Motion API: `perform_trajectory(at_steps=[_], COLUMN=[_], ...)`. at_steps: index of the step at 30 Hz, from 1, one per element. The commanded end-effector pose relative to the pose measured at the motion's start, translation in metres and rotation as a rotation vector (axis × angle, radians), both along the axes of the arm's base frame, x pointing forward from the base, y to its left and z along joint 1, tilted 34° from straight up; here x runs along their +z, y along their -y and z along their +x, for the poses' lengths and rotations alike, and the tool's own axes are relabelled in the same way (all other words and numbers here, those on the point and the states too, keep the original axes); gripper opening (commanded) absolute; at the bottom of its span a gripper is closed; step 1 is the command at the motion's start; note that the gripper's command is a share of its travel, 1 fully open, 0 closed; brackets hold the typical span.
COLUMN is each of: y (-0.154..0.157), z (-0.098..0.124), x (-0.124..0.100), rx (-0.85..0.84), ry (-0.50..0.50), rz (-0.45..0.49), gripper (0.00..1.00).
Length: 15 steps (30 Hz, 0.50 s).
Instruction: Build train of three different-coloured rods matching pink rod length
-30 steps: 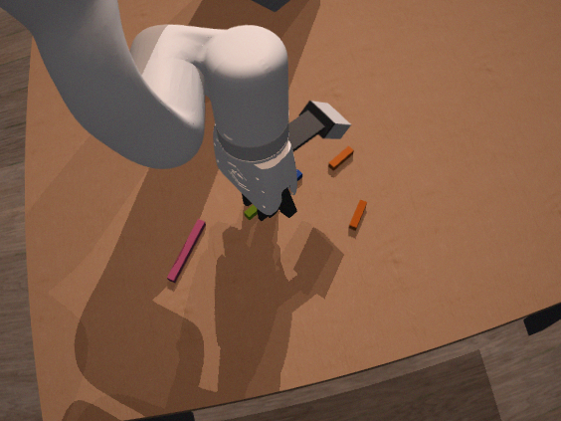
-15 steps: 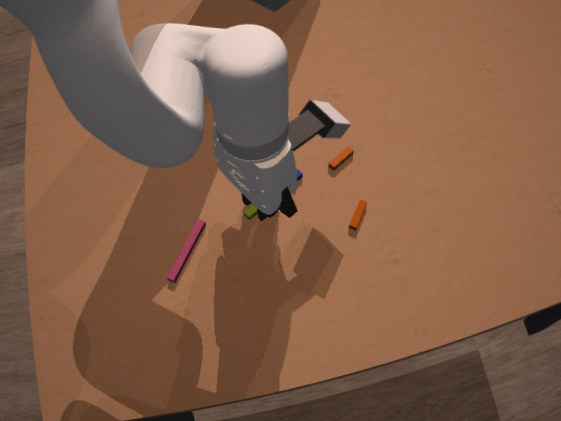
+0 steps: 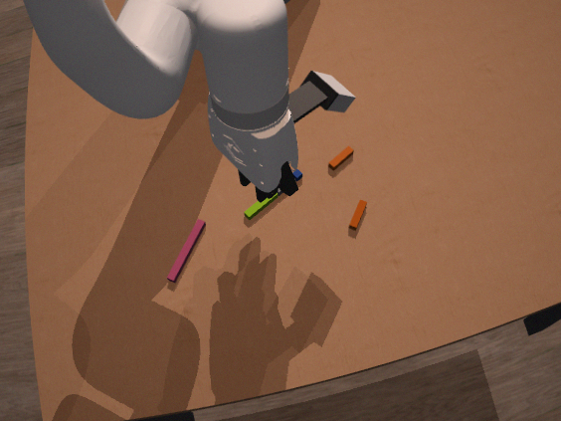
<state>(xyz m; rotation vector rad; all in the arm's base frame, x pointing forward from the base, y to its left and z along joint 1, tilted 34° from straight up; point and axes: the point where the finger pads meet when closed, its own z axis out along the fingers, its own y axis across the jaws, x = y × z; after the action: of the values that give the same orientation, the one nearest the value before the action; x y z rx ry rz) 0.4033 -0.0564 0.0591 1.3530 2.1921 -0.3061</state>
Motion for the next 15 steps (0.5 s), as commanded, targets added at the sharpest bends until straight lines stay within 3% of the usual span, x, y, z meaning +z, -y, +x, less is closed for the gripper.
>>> perform_trajectory(at_steps=[1, 12, 13, 15], y=[-0.005, -0.016, -0.016, -0.016], z=[-0.004, -0.011, -0.011, -0.011], x=[0.011, 0.030, 0.030, 0.030], rx=[-0.002, -0.002, -0.002, -0.002], ry=[-0.005, -0.005, -0.005, -0.005], rz=[-0.001, -0.001, -0.001, -0.001], gripper=[0.24, 0.24, 1.00, 1.00])
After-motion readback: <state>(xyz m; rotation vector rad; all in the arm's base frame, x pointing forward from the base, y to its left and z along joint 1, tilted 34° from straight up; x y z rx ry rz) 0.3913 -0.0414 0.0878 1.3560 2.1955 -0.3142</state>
